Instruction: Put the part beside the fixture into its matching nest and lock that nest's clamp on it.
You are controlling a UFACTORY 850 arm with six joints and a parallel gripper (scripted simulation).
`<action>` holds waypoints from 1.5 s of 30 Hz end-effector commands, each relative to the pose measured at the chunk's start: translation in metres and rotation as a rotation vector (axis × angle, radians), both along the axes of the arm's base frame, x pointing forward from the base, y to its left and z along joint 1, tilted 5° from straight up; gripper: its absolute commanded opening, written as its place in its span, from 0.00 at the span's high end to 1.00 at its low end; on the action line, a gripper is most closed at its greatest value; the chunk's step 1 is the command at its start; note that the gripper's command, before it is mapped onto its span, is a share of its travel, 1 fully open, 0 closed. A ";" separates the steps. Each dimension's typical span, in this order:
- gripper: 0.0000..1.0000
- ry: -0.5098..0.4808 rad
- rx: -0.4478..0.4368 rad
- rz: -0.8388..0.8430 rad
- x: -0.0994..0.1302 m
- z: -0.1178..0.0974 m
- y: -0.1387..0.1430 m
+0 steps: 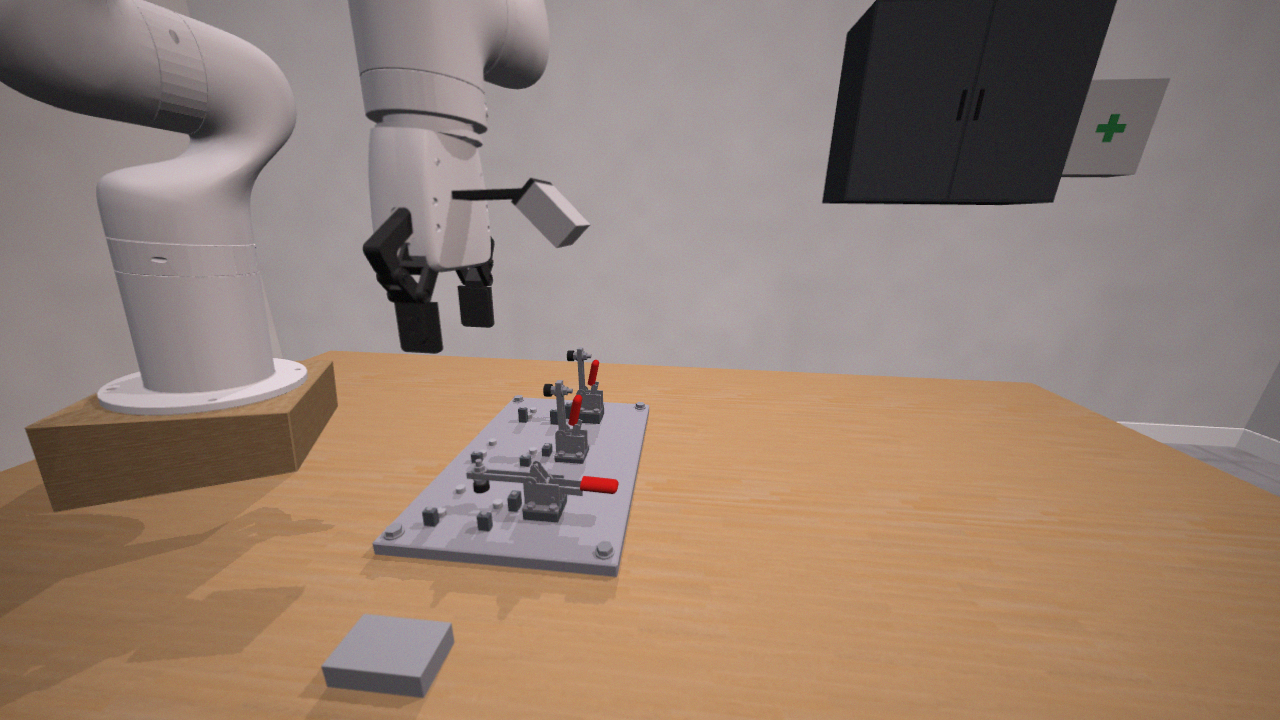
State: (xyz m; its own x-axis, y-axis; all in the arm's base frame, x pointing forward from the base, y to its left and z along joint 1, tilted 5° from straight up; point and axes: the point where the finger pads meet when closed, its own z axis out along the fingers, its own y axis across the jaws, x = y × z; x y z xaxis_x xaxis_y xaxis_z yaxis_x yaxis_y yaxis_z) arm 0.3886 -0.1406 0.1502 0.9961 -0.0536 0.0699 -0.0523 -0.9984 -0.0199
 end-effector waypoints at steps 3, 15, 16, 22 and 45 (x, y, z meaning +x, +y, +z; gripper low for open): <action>0.00 -0.007 0.021 0.005 0.002 -0.002 -0.053; 0.00 -0.007 0.021 0.005 0.000 -0.006 -0.137; 0.00 -0.007 0.021 0.005 0.000 -0.006 -0.140; 0.00 -0.007 0.021 0.005 0.000 -0.006 -0.143; 0.00 -0.007 0.021 0.005 0.001 -0.012 -0.142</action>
